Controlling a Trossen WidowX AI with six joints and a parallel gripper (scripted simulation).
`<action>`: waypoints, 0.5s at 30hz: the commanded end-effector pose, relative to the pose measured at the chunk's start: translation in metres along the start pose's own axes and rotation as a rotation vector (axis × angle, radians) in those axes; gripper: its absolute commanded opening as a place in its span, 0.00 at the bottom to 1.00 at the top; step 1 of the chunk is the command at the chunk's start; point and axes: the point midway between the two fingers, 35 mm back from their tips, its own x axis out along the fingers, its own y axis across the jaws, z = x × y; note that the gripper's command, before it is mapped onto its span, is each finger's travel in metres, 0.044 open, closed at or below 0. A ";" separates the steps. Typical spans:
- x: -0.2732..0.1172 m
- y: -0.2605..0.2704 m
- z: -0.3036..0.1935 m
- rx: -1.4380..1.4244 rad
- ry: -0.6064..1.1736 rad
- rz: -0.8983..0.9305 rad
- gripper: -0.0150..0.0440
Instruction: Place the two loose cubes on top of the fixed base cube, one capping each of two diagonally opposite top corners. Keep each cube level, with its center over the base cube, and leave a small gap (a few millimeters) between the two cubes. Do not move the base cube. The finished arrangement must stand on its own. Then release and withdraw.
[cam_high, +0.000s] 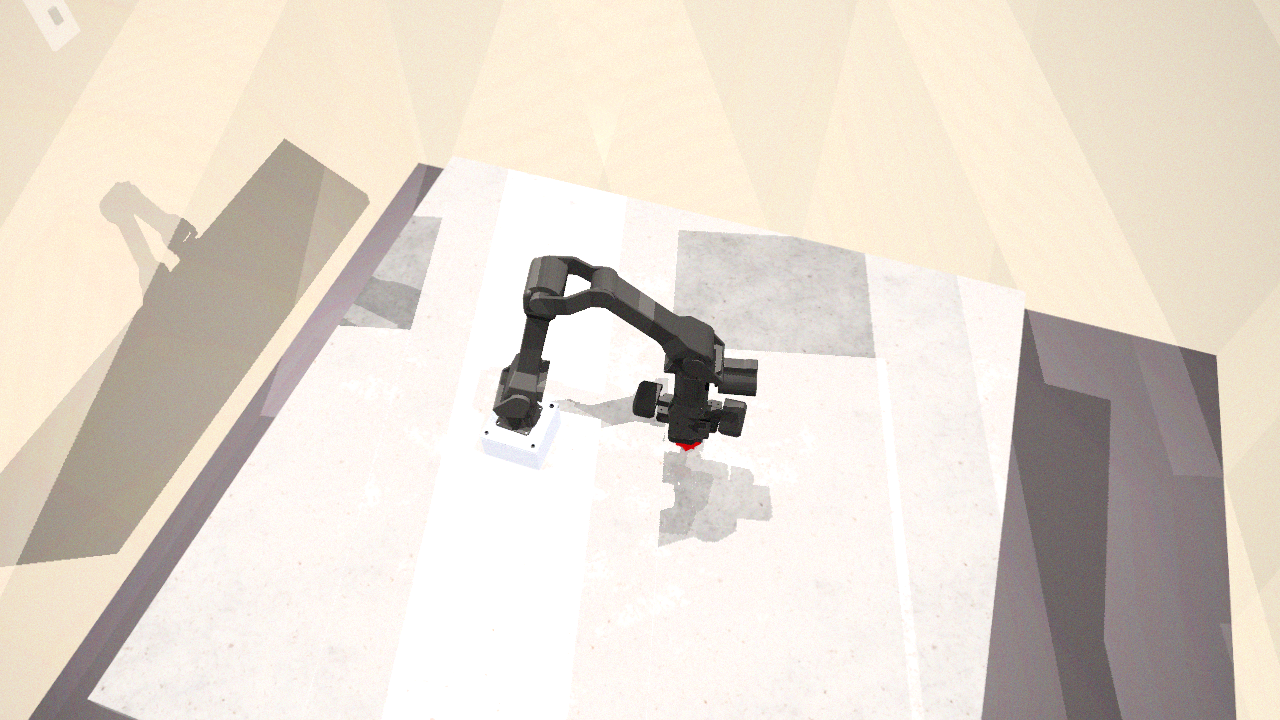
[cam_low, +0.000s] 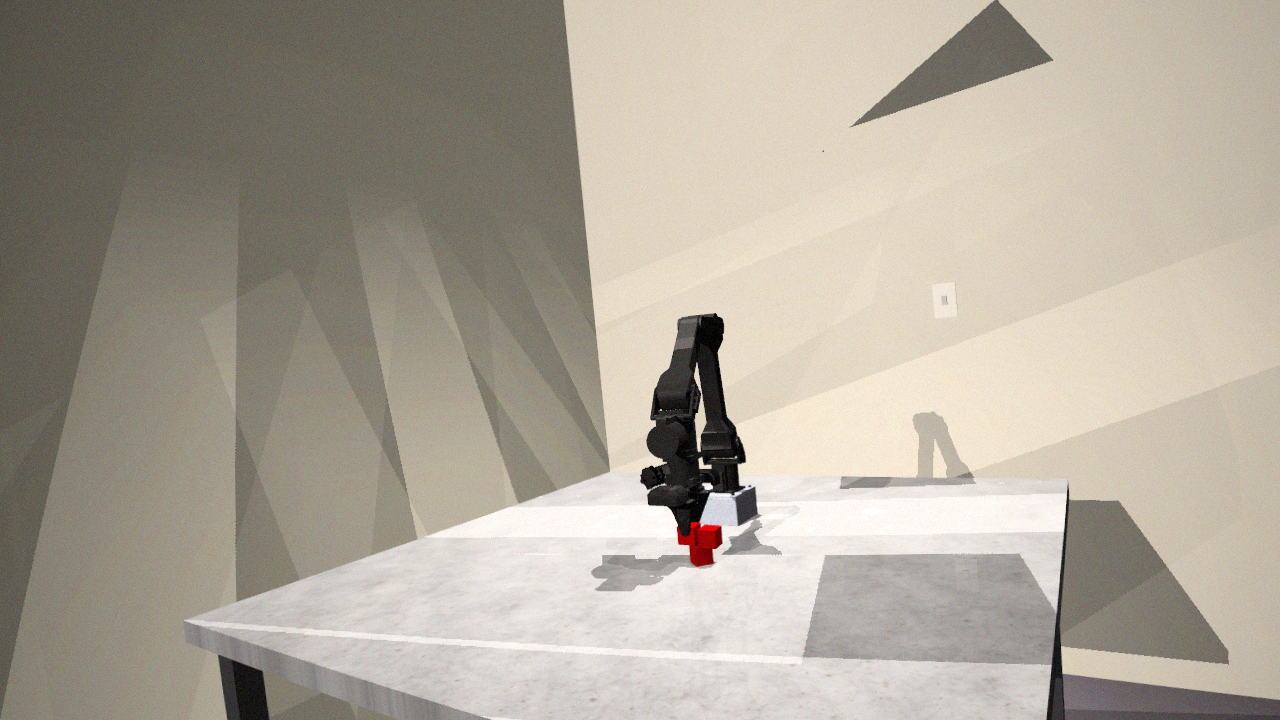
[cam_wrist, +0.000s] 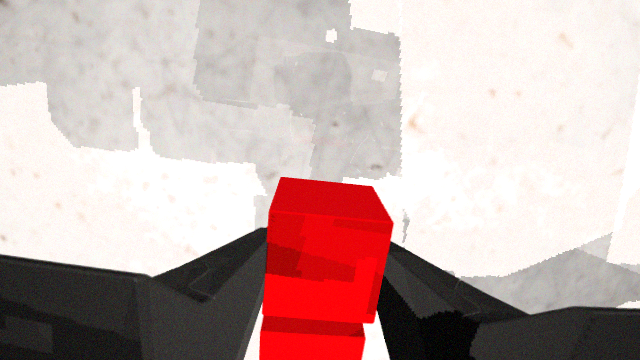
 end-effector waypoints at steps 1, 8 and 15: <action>0.001 0.000 0.000 0.006 0.004 0.001 0.43; 0.002 0.000 0.000 0.006 0.004 0.001 0.43; 0.002 0.000 0.000 0.006 0.004 0.001 0.43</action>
